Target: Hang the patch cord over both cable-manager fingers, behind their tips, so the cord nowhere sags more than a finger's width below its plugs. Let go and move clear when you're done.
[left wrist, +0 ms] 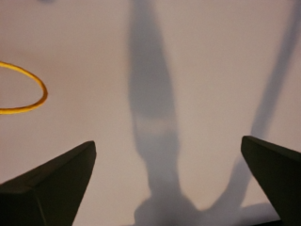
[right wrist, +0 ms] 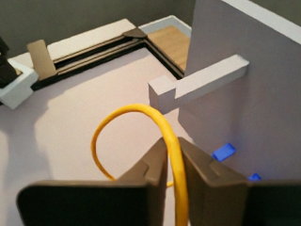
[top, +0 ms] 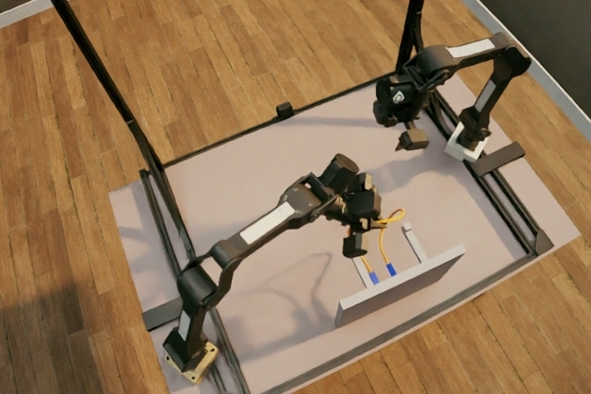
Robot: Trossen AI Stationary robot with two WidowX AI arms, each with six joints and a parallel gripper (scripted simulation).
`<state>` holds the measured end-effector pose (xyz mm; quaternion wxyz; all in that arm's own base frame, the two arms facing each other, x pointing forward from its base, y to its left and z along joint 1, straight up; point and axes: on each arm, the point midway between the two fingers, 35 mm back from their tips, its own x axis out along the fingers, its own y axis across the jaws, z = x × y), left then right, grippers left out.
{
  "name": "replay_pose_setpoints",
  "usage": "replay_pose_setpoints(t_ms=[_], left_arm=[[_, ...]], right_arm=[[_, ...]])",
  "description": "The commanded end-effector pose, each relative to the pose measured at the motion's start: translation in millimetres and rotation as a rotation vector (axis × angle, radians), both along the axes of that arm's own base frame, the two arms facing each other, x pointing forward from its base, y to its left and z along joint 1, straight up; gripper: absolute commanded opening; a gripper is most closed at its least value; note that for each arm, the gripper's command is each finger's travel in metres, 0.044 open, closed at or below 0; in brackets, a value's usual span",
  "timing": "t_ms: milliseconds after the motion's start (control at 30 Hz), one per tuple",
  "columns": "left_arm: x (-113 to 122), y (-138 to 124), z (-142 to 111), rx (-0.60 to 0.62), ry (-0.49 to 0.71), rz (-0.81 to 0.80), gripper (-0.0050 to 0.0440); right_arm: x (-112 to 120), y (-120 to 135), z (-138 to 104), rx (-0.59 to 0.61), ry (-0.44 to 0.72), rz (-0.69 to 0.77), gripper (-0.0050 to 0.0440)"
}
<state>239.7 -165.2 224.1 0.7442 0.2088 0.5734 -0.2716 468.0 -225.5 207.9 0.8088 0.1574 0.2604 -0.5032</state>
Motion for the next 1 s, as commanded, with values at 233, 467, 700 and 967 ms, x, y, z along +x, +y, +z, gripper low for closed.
replay_pose_setpoints(t_ms=[233, 467, 700, 967], left_arm=[[-1.5, 0.8, 6.5, -0.012, -0.018, 0.002, 0.044], [-1.5, 0.8, 6.5, -0.012, -0.018, 0.002, 0.044], [-1.5, 0.8, 6.5, -0.012, -0.018, 0.002, 0.044], [-1.5, 0.8, 6.5, -0.012, -0.018, 0.002, 0.044]], right_arm=[[-9.9, 0.3, 19.8, -0.013, -0.041, 0.002, 0.0025], [-14.6, 0.5, 19.0, -0.013, -0.041, 0.001, 0.0025], [-18.9, 1.0, 18.1, -0.013, -0.041, 0.002, 0.0025], [-22.6, 1.2, 17.4, -0.013, -0.04, 0.001, 0.0025]])
